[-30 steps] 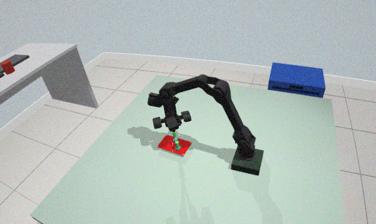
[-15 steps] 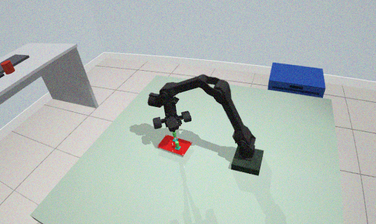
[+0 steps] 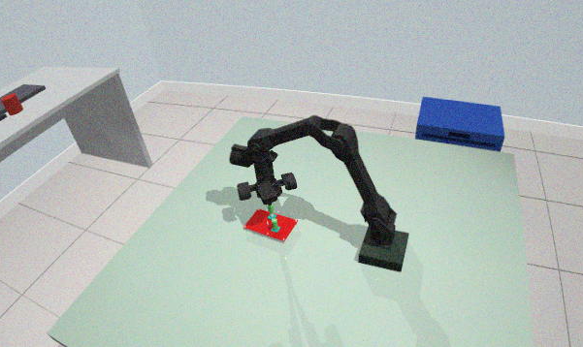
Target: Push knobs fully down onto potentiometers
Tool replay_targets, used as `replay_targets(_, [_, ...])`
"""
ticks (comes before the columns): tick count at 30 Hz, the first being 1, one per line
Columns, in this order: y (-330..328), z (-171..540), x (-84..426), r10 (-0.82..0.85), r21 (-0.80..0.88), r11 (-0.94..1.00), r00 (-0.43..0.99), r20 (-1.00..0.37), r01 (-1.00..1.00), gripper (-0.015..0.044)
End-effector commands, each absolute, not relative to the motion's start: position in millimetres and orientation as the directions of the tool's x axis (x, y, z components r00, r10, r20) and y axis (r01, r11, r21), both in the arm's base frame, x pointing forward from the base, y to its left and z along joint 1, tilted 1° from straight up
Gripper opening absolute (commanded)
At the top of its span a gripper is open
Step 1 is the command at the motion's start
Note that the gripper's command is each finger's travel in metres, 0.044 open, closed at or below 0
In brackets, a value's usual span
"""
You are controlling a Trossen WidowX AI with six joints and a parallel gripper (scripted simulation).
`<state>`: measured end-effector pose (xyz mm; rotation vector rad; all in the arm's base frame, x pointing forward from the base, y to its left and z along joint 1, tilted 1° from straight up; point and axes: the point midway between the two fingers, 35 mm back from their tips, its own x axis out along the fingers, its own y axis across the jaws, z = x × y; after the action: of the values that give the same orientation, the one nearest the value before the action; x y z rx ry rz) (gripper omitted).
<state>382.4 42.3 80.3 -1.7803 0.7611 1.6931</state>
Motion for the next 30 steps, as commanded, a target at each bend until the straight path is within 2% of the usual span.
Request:
replay_targets(1, [42.4, 71.6, 383.0, -0.021, -0.008, -0.684, 0.031, -0.999, -0.729, 0.0])
replay_targets(30, [42.2, 65.0, 383.2, -0.021, -0.008, -0.684, 0.031, -0.999, -0.729, 0.0])
